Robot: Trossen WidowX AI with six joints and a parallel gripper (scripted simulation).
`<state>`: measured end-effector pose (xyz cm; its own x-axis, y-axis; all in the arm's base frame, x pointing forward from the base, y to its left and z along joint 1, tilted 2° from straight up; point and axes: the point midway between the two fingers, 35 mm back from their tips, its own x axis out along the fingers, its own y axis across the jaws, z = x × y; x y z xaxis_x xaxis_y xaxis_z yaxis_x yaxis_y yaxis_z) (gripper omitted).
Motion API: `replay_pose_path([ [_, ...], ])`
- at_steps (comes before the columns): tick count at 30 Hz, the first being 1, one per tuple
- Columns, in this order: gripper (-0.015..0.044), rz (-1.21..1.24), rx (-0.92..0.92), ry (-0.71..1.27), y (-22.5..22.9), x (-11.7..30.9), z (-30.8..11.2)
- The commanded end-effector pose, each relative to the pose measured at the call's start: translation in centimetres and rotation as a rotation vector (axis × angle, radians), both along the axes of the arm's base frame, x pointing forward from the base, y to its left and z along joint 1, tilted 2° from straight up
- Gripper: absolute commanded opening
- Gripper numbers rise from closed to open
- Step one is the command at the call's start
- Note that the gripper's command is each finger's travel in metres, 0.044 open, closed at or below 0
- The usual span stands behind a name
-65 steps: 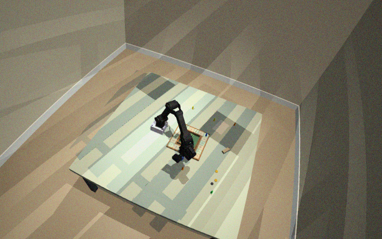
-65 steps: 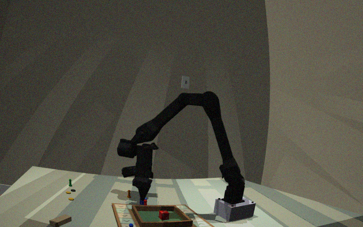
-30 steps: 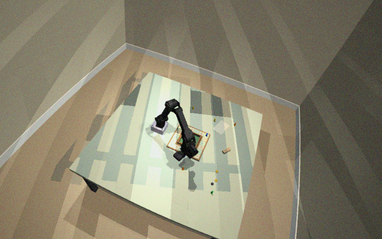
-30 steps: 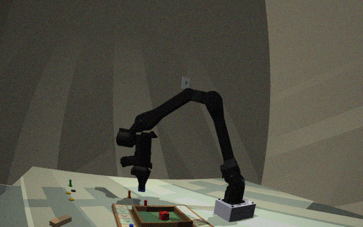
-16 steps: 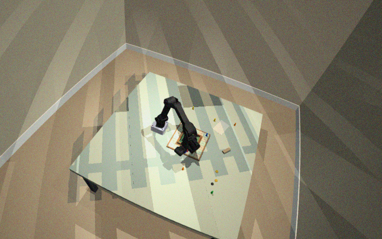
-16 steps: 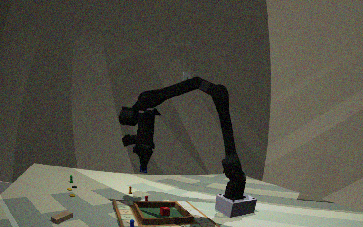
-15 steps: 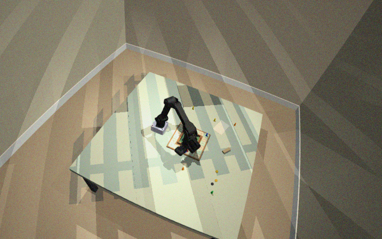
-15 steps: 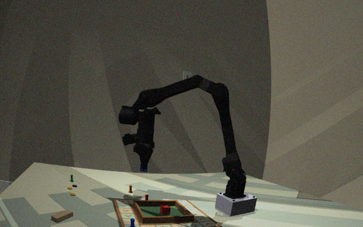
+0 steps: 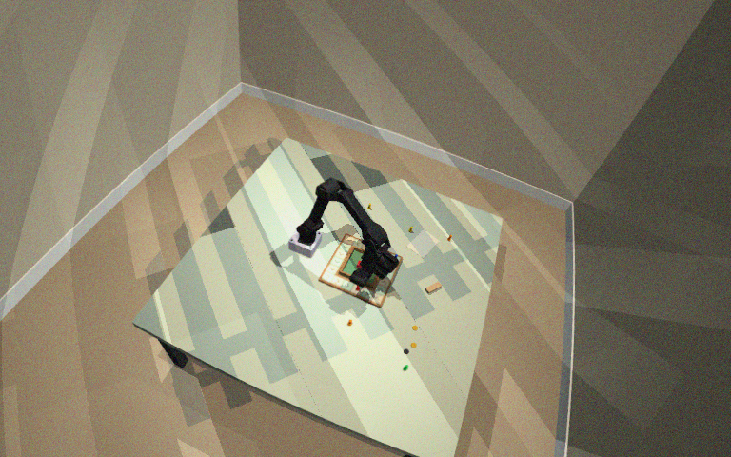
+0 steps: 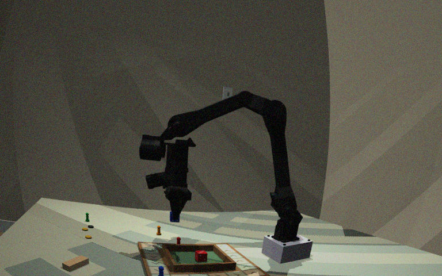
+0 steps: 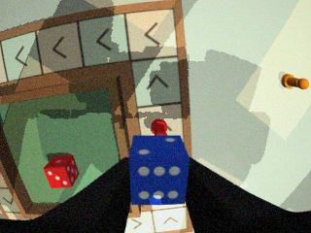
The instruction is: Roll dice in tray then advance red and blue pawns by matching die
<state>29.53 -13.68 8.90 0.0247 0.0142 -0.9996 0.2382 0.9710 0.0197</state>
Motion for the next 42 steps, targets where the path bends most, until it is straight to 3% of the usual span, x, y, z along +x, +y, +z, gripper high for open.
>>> replay_pose_path([
  [1, 0.0, 0.046, 0.001, -0.006, 2.4, 0.4, -0.5],
  [23, 0.0, 0.149, 0.008, -0.009, 13.2, 1.4, -1.5],
  [28, 0.0, 0.149, 0.007, -0.014, 14.0, 1.4, -1.5],
  [42, 0.0, 0.146, -0.076, -0.46, 13.8, 2.6, -2.9],
])
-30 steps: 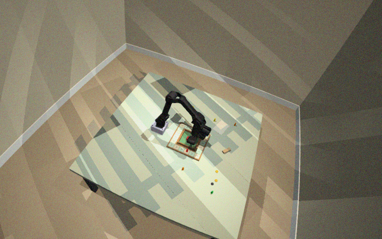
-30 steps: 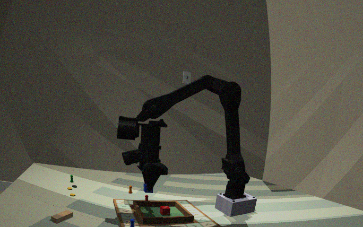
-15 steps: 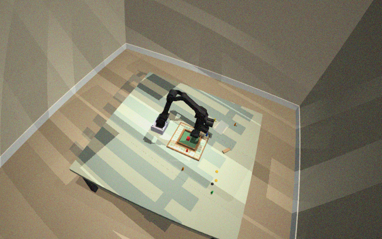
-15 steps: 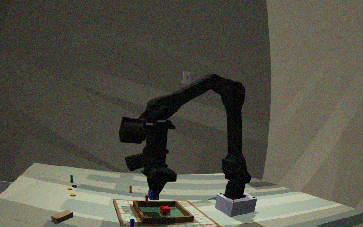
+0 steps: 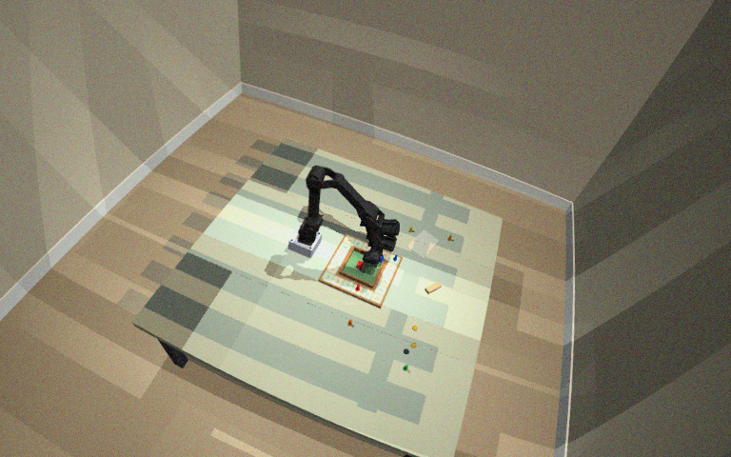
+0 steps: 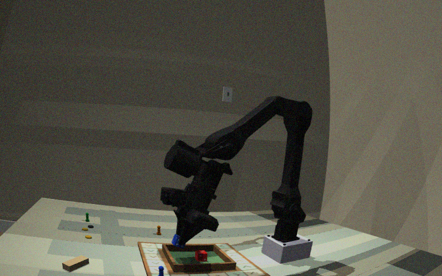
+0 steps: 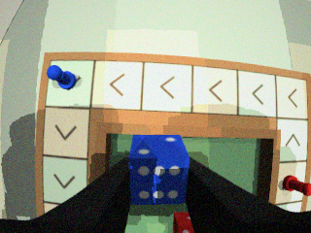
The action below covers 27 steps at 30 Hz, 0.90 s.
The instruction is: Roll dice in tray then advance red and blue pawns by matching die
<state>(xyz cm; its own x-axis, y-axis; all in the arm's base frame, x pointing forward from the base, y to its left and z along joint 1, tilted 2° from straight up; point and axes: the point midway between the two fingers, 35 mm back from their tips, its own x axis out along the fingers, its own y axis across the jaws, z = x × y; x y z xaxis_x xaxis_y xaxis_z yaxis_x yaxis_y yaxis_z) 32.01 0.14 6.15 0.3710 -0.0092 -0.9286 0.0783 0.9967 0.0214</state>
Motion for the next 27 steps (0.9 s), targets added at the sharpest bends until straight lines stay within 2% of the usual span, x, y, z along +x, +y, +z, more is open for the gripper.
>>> replay_pose_path([
  [1, 0.0, -0.007, -0.015, -0.14, 0.0, 0.2, -0.2],
  [12, 0.0, -0.026, -0.034, -0.49, 0.0, 0.2, -0.4],
  [17, 0.0, -0.026, -0.034, -0.495, -0.1, 0.1, -0.4],
  [24, 0.0, -0.024, -0.039, -0.488, -5.5, -3.1, 2.8],
  [27, 0.0, -0.024, -0.04, -0.492, -6.5, -4.3, 3.4],
])
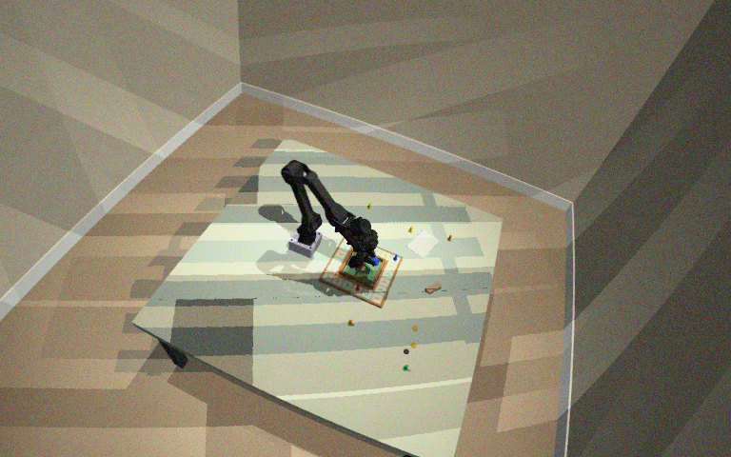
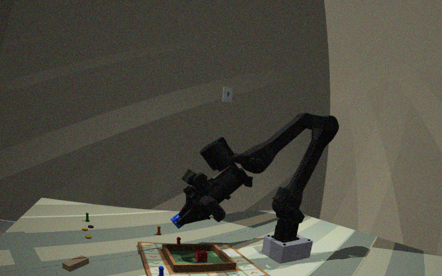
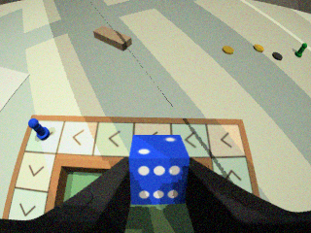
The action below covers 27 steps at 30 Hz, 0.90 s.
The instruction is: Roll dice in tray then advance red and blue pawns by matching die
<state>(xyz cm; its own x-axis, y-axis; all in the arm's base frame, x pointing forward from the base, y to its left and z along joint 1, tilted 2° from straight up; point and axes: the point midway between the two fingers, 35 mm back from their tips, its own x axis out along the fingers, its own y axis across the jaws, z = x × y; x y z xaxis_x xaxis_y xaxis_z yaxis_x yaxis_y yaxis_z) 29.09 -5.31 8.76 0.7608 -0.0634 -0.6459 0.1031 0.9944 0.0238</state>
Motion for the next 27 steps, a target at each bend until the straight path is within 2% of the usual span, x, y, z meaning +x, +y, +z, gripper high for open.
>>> replay_pose_path([
  [1, 0.0, 0.011, -0.001, -0.005, -1.06, -1.39, 0.81],
  [18, 0.0, 0.006, 0.001, -0.002, -1.01, -1.34, 0.63],
  [27, 0.0236, 0.006, 0.0, -0.002, -1.02, -1.32, 0.85],
])
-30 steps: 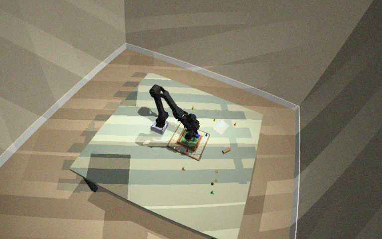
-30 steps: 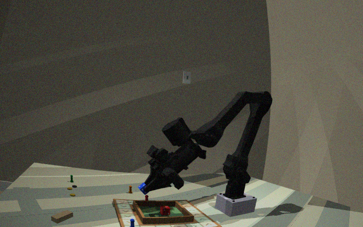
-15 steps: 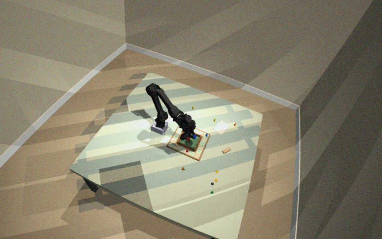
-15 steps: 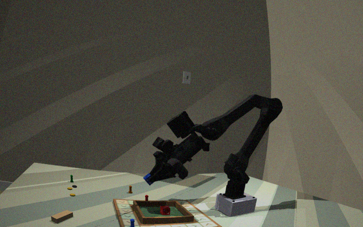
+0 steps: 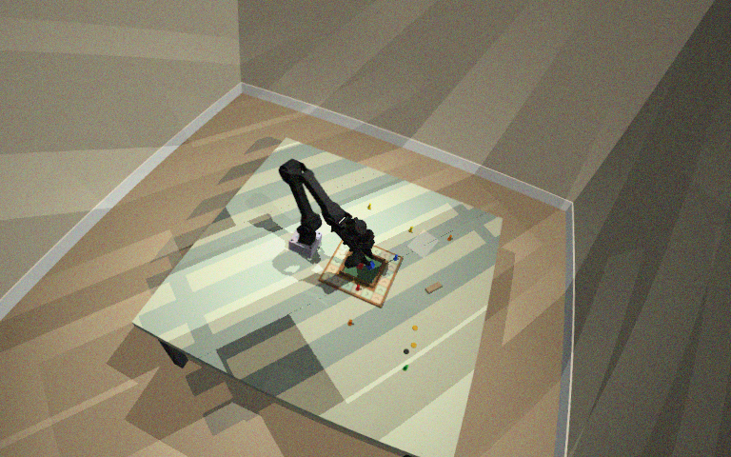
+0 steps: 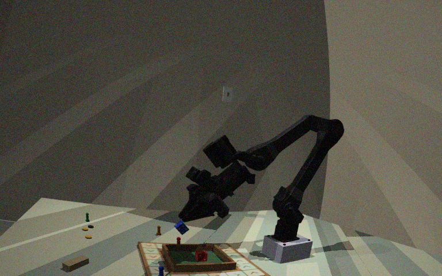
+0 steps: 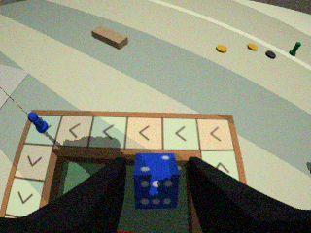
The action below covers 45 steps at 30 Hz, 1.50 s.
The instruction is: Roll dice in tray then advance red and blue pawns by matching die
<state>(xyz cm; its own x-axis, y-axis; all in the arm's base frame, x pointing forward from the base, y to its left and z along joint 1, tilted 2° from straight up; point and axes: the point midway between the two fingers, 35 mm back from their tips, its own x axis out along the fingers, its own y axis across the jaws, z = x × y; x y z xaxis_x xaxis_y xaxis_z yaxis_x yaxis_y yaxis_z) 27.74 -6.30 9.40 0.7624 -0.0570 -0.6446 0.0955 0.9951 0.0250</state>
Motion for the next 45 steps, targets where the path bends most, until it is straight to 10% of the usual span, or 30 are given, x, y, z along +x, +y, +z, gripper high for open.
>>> replay_pose_path([
  [1, 0.0263, 0.0, -0.001, -0.001, -0.1, 0.1, 0.9],
  [8, 0.044, 0.003, -0.002, -0.004, -0.1, -0.1, 4.0],
  [24, 0.044, 0.027, 0.09, 0.8, 6.2, 3.1, -0.2],
  [29, 0.044, 0.035, 0.1, 0.743, 5.9, 3.2, 0.0],
  [38, 0.0204, -0.362, 0.257, 0.802, -5.8, 1.4, -3.1],
  [45, 0.02, -0.439, 0.291, 0.811, -7.9, 0.4, -3.7],
])
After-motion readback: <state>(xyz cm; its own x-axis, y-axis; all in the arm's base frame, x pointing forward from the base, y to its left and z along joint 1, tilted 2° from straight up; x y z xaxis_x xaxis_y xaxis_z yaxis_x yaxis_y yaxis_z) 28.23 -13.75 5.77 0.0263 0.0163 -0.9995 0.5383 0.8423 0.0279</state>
